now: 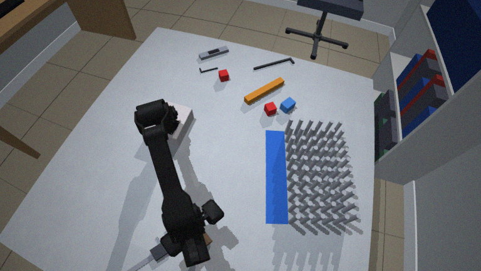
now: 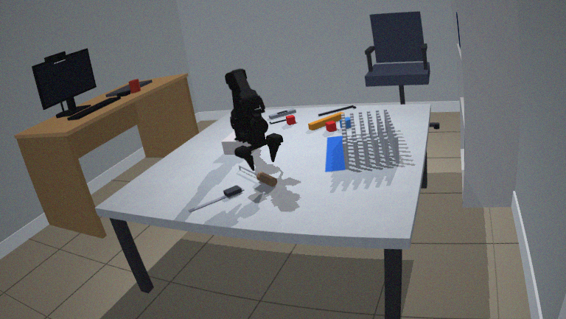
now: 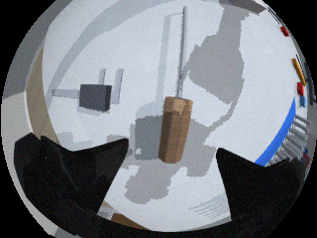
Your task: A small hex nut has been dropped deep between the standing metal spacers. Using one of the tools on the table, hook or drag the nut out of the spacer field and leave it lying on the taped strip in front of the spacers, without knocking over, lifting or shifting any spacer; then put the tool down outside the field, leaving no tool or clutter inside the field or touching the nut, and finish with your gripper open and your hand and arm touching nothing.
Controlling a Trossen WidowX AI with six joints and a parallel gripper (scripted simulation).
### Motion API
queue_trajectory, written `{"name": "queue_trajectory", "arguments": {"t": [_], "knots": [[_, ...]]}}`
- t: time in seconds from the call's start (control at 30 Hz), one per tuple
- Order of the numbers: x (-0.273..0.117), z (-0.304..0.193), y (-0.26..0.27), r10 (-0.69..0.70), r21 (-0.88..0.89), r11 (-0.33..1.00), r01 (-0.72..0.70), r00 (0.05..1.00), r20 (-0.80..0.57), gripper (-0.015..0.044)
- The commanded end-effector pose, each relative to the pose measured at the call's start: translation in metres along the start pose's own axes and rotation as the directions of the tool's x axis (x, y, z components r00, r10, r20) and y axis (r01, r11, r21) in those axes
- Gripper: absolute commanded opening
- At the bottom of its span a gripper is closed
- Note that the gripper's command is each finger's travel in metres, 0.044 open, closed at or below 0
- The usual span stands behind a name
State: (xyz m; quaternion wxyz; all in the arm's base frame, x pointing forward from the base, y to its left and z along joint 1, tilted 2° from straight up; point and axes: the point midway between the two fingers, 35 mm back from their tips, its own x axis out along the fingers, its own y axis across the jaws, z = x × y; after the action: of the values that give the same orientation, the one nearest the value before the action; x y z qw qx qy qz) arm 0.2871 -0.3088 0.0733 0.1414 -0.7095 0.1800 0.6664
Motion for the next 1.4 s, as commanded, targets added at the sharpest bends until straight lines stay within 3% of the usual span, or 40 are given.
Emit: {"name": "queue_trajectory", "arguments": {"t": [0.0, 0.3, 0.5, 1.37], "knots": [[-0.001, -0.004, -0.003, 0.001, 0.014, 1.0, -0.001, 1.0, 0.004, 0.044], [-0.001, -0.004, -0.003, 0.001, 0.014, 1.0, -0.001, 1.0, 0.004, 0.044], [-0.001, -0.004, -0.003, 0.001, 0.014, 1.0, -0.001, 1.0, 0.004, 0.0282], [0.028, -0.005, -0.002, 0.001, 0.014, 1.0, -0.001, 1.0, 0.004, 0.028]]}}
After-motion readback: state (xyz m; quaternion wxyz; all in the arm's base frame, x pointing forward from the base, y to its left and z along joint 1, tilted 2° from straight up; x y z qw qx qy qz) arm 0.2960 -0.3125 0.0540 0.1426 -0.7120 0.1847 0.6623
